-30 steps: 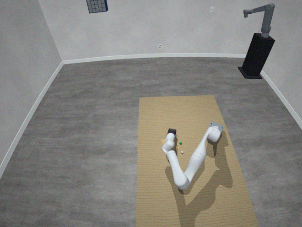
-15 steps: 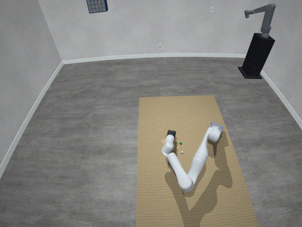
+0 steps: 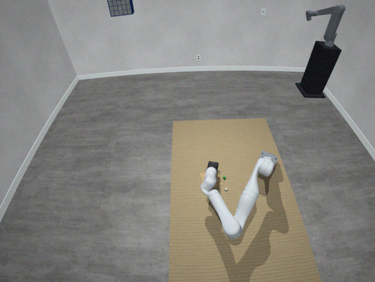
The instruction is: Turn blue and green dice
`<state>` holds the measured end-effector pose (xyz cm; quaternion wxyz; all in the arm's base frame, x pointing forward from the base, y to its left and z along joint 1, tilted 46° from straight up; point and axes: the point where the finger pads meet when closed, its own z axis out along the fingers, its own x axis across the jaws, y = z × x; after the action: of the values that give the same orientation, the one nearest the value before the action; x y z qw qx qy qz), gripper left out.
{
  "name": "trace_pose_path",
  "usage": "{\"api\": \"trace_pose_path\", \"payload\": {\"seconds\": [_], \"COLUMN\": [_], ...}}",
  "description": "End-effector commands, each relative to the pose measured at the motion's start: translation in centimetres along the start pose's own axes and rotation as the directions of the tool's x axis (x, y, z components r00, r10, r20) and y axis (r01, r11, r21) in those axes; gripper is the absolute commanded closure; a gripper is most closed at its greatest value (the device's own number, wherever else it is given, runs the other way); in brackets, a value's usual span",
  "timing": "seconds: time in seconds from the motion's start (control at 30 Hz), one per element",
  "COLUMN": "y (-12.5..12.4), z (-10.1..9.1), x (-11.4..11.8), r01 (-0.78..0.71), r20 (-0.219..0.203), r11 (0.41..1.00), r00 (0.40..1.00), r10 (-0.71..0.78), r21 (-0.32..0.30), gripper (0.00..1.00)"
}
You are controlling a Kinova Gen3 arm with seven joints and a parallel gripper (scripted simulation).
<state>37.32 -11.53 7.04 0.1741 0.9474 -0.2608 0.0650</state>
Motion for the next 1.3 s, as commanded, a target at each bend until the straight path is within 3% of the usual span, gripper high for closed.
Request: {"api": "trace_pose_path", "payload": {"seconds": [0.0, 0.3, 0.93, 1.27], "y": [0.9, 3.8, 4.1, 4.8], "z": [-0.7, -2.2, -2.1, -1.8], "x": [0.1, 0.1, 0.0, 0.0], "r01": [-0.01, -0.01, -0.009, -0.01], "r20": [-0.002, -0.002, 0.002, 0.001], "r11": [1.0, 1.0, 0.999, 0.987], "r00": [1.0, 1.0, 1.0, 1.0], "r10": [0.01, 0.01, 0.009, 0.009], "r21": [0.008, 0.008, 0.037, 0.161], "gripper": [0.36, 0.36, 0.36, 0.36]}}
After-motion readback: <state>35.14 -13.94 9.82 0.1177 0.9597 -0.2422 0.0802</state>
